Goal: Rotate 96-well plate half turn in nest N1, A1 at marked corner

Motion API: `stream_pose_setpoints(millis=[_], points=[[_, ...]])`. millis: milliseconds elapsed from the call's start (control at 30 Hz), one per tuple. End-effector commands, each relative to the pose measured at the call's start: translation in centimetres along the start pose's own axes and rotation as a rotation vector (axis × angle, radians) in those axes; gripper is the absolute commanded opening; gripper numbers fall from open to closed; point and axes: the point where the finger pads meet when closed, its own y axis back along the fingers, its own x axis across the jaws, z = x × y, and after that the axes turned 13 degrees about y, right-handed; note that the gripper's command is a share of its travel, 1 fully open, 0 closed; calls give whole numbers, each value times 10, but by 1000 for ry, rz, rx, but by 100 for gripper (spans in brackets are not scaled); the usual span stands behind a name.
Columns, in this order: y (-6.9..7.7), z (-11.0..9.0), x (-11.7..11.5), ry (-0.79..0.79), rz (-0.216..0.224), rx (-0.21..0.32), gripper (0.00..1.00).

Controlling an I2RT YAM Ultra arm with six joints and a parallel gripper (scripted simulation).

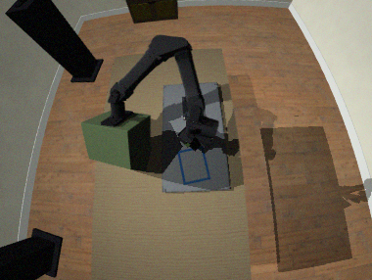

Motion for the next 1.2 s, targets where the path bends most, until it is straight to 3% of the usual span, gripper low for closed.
stream_pose_setpoints(millis=[0, 467, 1167], points=[[12, 6, 11, 159, 8, -42, 0], [13, -15, 45, 544, 1, -43, 0], [14, -48, 100, 544, 2, -42, 0]])
